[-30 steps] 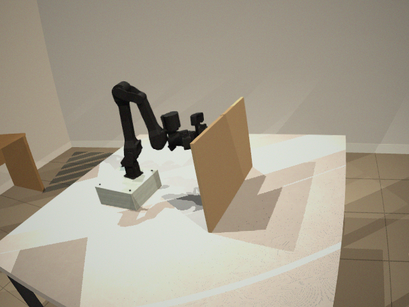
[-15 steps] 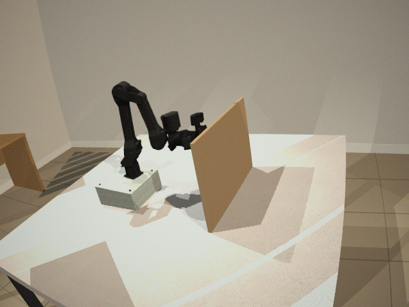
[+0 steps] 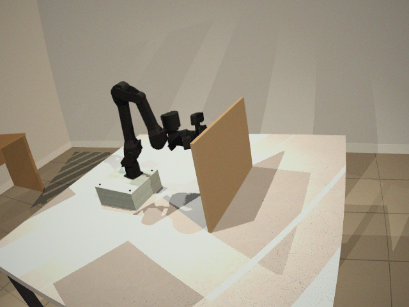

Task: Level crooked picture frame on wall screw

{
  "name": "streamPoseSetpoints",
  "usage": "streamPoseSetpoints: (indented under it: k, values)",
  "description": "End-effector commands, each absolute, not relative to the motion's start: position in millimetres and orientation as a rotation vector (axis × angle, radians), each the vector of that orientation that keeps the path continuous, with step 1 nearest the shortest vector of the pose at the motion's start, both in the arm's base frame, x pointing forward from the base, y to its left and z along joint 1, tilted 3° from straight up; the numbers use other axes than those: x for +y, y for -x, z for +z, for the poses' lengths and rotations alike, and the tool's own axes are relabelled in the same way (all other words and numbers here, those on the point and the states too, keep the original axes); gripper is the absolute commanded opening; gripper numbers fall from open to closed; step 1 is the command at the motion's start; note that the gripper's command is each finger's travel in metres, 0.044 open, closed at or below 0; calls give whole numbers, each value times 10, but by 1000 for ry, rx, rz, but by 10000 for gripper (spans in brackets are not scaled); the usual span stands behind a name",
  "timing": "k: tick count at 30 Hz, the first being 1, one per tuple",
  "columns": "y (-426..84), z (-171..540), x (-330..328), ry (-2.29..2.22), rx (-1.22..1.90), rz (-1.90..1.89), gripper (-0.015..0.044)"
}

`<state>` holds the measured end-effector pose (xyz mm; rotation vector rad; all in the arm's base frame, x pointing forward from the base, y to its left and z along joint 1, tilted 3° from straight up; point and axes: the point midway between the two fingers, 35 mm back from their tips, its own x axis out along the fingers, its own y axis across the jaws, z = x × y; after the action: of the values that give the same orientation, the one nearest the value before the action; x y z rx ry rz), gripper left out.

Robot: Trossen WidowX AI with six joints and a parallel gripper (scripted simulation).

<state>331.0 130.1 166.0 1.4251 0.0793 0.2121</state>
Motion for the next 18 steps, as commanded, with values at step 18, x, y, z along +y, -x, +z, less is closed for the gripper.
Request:
streamPoseSetpoints:
  k: [18]
  values:
    - [-3303,1752,1313,-1431,77,219,0]
